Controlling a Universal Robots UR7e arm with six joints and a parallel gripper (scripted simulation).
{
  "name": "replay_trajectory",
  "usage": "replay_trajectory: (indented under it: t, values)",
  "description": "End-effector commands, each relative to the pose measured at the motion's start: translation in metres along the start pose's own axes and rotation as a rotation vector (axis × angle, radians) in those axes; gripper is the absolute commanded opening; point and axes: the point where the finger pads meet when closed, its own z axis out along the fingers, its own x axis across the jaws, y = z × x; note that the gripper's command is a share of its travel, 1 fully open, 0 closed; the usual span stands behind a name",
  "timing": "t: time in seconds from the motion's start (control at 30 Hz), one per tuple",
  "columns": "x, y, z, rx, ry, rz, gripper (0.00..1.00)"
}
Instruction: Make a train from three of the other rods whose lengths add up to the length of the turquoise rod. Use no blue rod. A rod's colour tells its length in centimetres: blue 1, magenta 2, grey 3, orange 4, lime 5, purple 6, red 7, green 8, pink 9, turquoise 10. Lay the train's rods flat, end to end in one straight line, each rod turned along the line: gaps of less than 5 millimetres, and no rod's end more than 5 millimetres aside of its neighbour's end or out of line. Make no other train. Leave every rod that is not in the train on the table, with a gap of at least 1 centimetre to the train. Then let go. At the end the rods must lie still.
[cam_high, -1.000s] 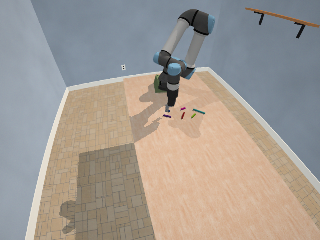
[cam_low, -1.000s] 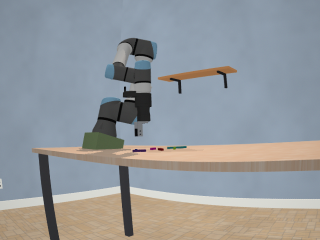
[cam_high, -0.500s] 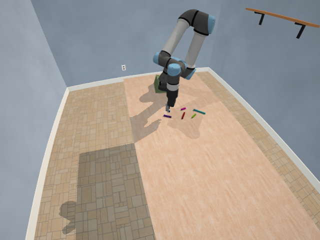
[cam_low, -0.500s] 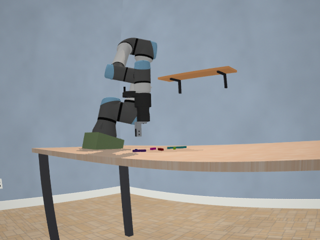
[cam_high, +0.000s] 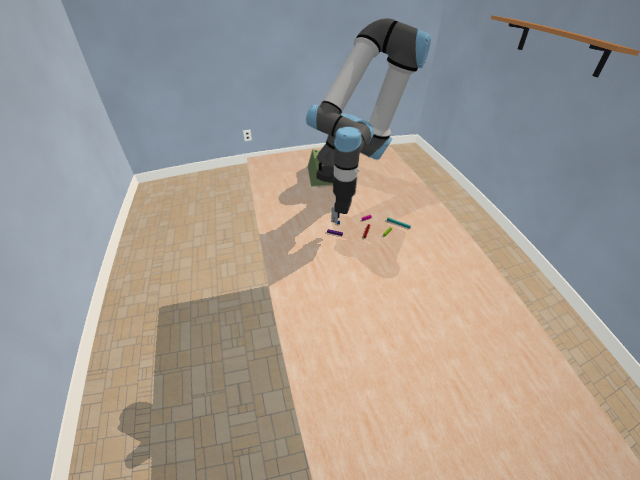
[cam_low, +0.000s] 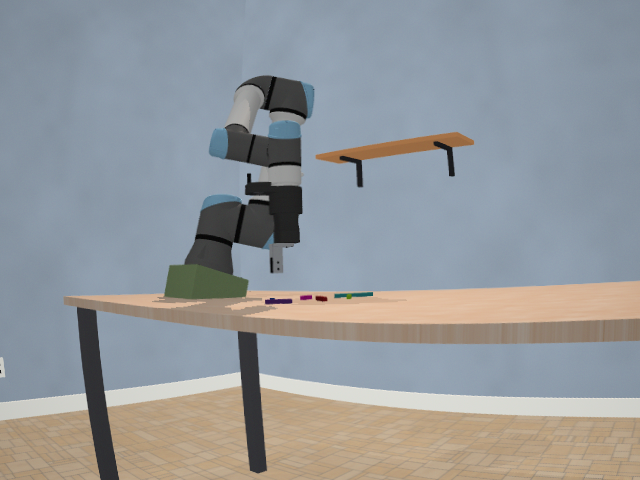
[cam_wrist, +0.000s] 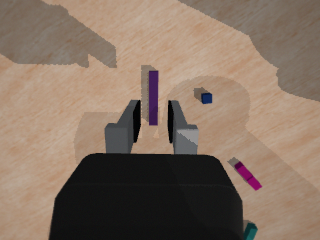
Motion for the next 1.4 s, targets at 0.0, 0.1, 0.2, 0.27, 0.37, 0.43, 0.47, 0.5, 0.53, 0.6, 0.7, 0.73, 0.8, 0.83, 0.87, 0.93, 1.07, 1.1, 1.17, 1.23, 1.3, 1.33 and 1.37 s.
replay_trajectory:
  t: [0.0, 0.1, 0.2, 0.27, 0.37, 0.43, 0.47, 0.5, 0.53, 0.6, 0.7, 0.73, 0.8, 0.83, 0.87, 0.93, 1.07, 1.1, 1.17, 1.23, 1.3, 1.33, 1.37]
  values:
    - [0.0, 0.0, 0.0, 0.0, -0.001, 0.0, 0.54]
    - [0.0, 0.0, 0.0, 0.0, -0.001, 0.0, 0.54]
    - [0.0, 0.0, 0.0, 0.0, -0.001, 0.0, 0.54]
    - [0.0, 0.0, 0.0, 0.0, -0.001, 0.0, 0.54]
    - [0.0, 0.0, 0.001, 0.0, -0.001, 0.0, 0.54]
    - [0.0, 0.0, 0.002, 0.0, -0.001, 0.0, 0.54]
    - [-0.001, 0.0, 0.002, 0.0, -0.001, 0.0, 0.54]
    - [-0.001, 0.0, 0.003, 0.0, -0.001, 0.0, 0.54]
    - [-0.001, 0.0, 0.004, 0.0, -0.001, 0.0, 0.54]
    - [-0.001, 0.0, 0.005, 0.001, -0.001, 0.0, 0.54]
    - [-0.001, 0.0, 0.006, 0.001, -0.001, 0.0, 0.54]
    - [-0.001, 0.0, 0.007, 0.001, -0.001, 0.0, 0.54]
    - [-0.001, 0.0, 0.01, 0.001, -0.001, 0.0, 0.54]
    - [-0.001, 0.0, 0.011, 0.001, -0.001, 0.0, 0.54]
    - [-0.001, 0.0, 0.012, 0.001, -0.001, 0.0, 0.54]
    - [-0.001, 0.001, 0.015, 0.001, -0.001, 0.0, 0.54]
    - [-0.001, 0.001, 0.021, 0.001, -0.001, 0.0, 0.54]
    - [-0.001, 0.001, 0.023, 0.001, -0.001, 0.0, 0.54]
    - [-0.001, 0.001, 0.026, 0.001, -0.001, 0.0, 0.54]
    - [-0.001, 0.001, 0.028, 0.001, -0.001, 0.0, 0.54]
    - [-0.001, 0.001, 0.029, 0.001, -0.001, 0.0, 0.54]
    - [-0.001, 0.001, 0.031, 0.001, -0.001, 0.0, 0.54]
    - [-0.001, 0.001, 0.032, 0.001, -0.001, 0.0, 0.54]
